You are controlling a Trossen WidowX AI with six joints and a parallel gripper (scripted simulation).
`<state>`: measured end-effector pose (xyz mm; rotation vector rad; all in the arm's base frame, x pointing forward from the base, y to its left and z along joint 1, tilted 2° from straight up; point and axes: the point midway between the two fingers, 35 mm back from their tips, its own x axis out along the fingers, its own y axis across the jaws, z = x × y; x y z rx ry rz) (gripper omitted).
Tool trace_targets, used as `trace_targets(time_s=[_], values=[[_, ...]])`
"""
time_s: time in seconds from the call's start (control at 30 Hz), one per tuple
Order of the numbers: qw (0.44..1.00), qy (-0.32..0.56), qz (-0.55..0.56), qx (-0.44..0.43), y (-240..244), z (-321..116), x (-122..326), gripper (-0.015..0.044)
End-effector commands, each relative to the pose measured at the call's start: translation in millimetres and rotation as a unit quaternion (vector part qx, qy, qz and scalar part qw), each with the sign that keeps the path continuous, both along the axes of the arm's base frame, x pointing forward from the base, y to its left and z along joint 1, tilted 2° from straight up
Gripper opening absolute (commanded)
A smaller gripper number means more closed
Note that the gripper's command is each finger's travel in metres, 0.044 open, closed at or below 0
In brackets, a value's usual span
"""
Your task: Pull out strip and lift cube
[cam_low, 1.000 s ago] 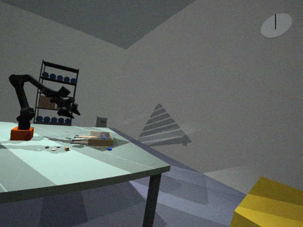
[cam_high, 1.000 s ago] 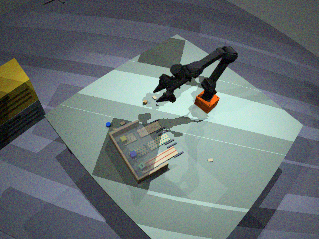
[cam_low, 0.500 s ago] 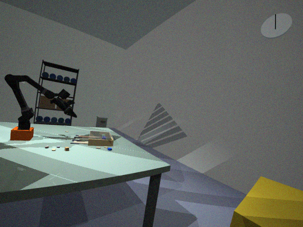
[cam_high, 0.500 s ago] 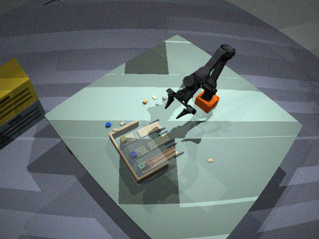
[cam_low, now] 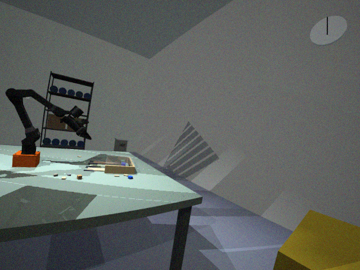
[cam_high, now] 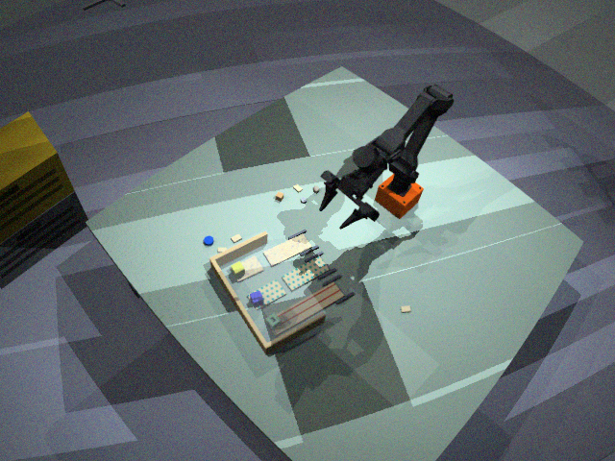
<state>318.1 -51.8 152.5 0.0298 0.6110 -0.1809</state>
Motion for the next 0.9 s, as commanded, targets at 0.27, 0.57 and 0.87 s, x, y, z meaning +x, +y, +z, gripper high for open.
trace_targets(time_s=[0.27,0.57,0.87], values=[[0.98,0.179,-0.013,0.08,28.1,-22.0,66.3,0.0085],[0.928,0.349,-0.051,0.116,63.8,-73.3,103.1,0.0],[0.892,0.429,-0.078,0.118,83.0,-105.1,111.1,0.0]])
